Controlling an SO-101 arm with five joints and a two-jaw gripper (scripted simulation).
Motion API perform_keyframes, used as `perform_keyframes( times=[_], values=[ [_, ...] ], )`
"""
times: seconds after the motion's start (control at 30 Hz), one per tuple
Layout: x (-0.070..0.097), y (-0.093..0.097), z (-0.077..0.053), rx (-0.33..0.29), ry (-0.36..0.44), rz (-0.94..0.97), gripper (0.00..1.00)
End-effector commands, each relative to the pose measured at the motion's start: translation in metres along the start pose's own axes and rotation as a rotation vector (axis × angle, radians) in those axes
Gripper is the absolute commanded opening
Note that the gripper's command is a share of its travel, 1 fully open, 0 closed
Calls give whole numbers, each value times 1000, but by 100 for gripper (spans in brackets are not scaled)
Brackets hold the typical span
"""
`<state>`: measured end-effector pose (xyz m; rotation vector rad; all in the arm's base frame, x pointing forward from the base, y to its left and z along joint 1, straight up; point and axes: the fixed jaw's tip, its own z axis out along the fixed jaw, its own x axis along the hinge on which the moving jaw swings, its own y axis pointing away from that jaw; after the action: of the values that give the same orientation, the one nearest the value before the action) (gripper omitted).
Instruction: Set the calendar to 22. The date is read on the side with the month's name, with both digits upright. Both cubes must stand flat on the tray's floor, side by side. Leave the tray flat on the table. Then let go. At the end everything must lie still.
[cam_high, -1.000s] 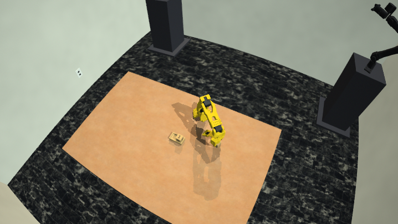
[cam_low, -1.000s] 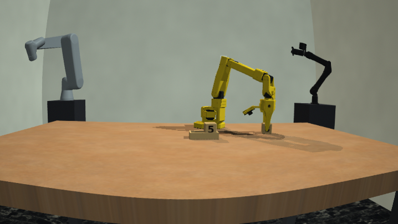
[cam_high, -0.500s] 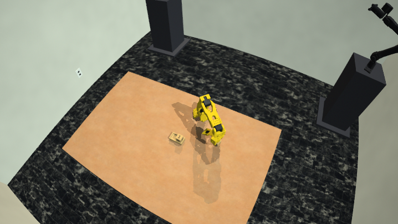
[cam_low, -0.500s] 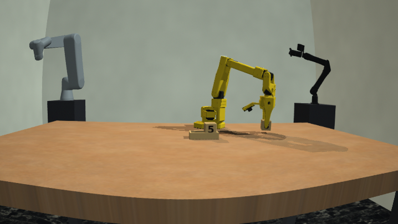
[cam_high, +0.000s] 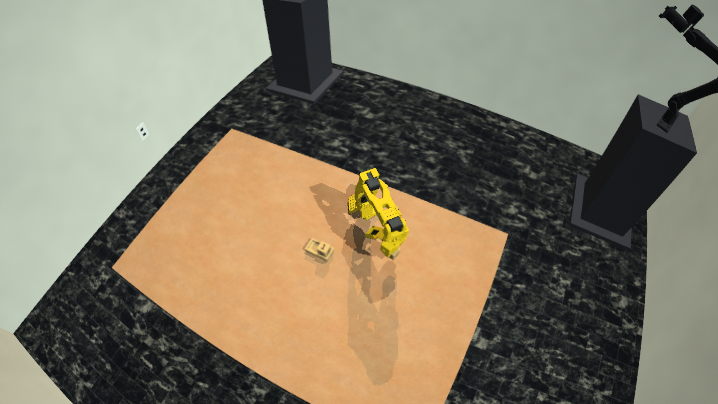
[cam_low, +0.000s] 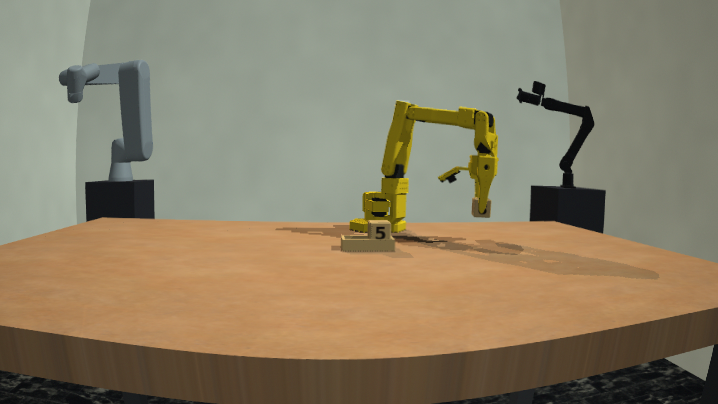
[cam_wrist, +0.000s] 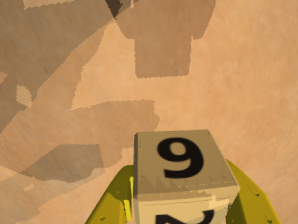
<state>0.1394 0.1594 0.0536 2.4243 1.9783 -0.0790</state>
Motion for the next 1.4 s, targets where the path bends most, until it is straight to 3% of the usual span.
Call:
perform_keyframes(
  times=[0.0, 0.9, 1.37],
  values=[
    [6, 4, -18, -37, 72, -1, 0],
    [6, 4, -18, -36, 73, 7, 0],
    [5, 4, -18, -32, 75, 136, 0]
  ],
)
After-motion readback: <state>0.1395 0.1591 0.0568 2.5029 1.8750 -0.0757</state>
